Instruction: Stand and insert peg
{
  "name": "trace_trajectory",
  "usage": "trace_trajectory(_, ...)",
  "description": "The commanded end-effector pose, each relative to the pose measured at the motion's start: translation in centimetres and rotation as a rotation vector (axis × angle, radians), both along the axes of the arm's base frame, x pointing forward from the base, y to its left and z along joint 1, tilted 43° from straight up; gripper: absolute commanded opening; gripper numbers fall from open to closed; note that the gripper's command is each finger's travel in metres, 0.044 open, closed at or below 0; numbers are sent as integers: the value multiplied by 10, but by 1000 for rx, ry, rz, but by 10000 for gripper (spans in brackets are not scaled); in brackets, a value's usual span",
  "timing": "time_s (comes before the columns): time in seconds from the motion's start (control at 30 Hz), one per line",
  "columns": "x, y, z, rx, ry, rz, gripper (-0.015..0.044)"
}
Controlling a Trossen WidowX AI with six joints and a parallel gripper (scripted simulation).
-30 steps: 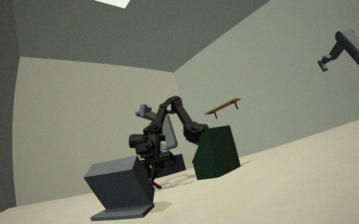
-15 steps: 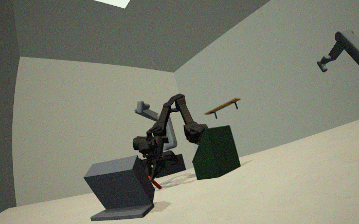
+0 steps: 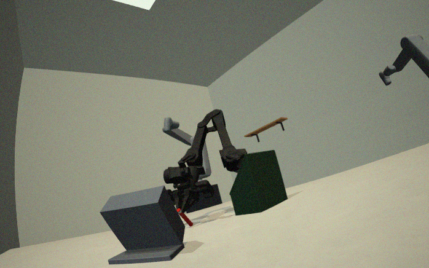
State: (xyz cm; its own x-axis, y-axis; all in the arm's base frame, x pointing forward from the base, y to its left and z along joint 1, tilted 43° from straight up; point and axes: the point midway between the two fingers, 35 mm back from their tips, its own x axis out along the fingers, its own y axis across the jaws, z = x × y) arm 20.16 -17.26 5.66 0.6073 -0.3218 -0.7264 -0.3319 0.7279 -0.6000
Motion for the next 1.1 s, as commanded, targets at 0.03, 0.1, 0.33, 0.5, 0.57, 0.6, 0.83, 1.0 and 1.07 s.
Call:
trace_trajectory(0.03, -4, 1, 3, 8, -36, 33, 51)
trace_trajectory(0.1, -5, 1, 3, 13, -49, 44, 51)
trace_trajectory(0.33, -9, 1, 5, 33, -92, 81, 51)
trace_trajectory(0.5, -12, 0, 6, 47, -123, 107, 51)
trace_trajectory(0.57, -14, 0, 7, 53, -135, 118, 51)
trace_trajectory(0.6, -14, 0, 7, 56, -141, 123, 51)
trace_trajectory(0.83, -19, -1, 8, 76, -184, 160, 51)
trace_trajectory(1.0, -22, -1, 9, 90, -215, 186, 51)
trace_trajectory(1.07, -23, -1, 10, 96, -228, 197, 51)
